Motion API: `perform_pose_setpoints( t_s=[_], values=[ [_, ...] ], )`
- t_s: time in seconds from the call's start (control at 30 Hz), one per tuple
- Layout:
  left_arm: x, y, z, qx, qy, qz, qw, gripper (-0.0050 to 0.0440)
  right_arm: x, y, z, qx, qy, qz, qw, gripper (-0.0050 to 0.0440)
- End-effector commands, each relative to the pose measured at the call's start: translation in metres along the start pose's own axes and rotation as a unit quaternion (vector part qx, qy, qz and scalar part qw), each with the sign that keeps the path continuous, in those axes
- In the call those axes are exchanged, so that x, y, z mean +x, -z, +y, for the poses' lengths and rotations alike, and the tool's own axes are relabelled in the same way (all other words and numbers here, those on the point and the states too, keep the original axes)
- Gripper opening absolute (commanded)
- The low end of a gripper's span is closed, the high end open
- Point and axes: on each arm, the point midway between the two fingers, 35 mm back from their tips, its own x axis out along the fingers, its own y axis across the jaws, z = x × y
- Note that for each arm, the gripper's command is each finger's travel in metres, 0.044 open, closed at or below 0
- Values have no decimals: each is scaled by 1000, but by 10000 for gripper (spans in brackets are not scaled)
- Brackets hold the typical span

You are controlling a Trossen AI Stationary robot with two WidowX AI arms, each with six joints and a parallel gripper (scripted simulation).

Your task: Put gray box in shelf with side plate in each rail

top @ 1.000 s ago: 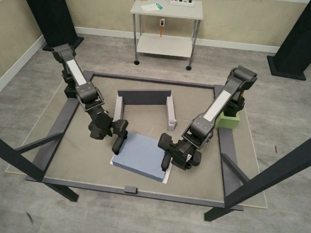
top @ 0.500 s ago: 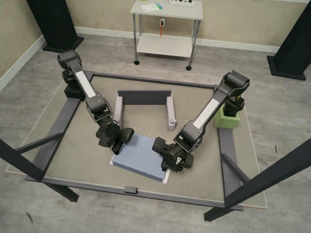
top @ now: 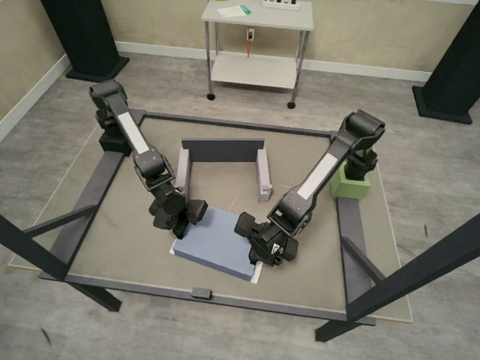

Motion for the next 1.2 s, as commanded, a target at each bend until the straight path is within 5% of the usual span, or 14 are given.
perform_pose_setpoints(
  t_s=[0.0, 0.5, 0.57, 1.17],
  values=[
    [-21, -5, 18, -8, -27, -17, 999, 181, -10, -6, -6, 5, 7, -14, 1000, 87],
    [-20, -2, 11, -6, -20, -12, 1000, 77, -10, -6, -6, 5, 7, -14, 1000, 108],
    [-15, -3, 11, -6, -19, -12, 1000, 105, -10, -6, -6, 5, 7, -14, 1000, 108],
    [-27, -4, 16, -6, -19, -12, 1000, 105, -22, -6, -10, 5, 7, -14, 1000, 108]
  ],
)
